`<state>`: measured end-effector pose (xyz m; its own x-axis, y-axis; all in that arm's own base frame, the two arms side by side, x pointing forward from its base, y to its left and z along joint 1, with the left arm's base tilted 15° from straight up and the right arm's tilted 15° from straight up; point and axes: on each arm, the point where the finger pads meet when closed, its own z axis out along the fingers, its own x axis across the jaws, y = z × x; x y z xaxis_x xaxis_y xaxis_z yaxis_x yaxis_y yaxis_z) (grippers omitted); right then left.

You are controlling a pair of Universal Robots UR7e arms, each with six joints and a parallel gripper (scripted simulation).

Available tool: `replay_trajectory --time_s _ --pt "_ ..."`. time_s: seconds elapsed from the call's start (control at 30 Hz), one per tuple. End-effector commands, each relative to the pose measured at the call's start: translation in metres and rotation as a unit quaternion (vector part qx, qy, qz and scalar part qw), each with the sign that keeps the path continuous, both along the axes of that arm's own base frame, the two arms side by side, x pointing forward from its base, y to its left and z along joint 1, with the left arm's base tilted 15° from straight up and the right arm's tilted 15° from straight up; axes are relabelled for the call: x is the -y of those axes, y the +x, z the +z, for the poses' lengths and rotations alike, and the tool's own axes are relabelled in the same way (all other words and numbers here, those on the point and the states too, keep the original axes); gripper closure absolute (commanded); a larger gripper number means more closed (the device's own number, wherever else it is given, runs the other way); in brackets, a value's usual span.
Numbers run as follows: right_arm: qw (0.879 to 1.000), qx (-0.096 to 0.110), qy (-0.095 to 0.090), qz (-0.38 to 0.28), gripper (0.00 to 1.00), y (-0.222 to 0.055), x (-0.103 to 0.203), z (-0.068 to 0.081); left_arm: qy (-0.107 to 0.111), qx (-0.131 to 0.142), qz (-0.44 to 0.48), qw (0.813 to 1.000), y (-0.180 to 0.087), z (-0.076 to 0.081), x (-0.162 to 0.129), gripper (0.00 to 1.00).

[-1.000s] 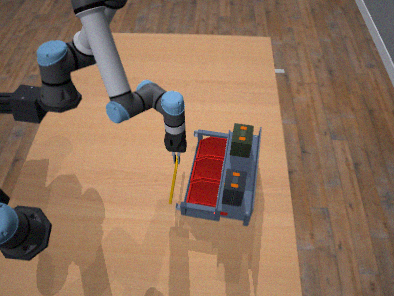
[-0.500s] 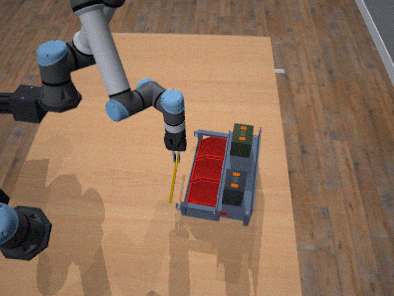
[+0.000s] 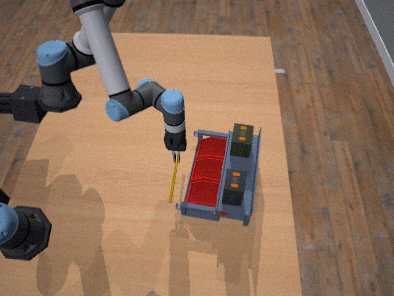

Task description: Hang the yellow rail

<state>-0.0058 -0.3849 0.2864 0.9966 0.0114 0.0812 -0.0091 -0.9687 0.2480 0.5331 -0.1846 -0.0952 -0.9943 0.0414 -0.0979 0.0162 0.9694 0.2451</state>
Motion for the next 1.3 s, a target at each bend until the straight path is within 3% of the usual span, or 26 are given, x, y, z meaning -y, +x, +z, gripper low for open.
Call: replay_trajectory --time_s 0.0,0.53,0.77,1.27 --pt "1.000 0.000 -0.001 0.000 0.00 0.000 0.000 0.001 0.000 0.001 0.000 1.000 0.000 0.001 0.000 1.00" --pt "1.000 0.000 -0.001 0.000 0.00 0.000 0.000 0.001 0.000 0.000 -0.001 1.000 0.001 0.001 0.000 1.00" --pt "1.000 0.000 -0.001 0.000 0.00 0.000 0.000 0.001 0.004 -0.010 -0.041 0.999 0.044 0.006 -0.004 1.00" --pt "1.000 0.000 -0.001 0.000 0.00 0.000 0.000 0.001 0.004 -0.010 -0.041 0.999 0.045 0.006 -0.004 1.00"
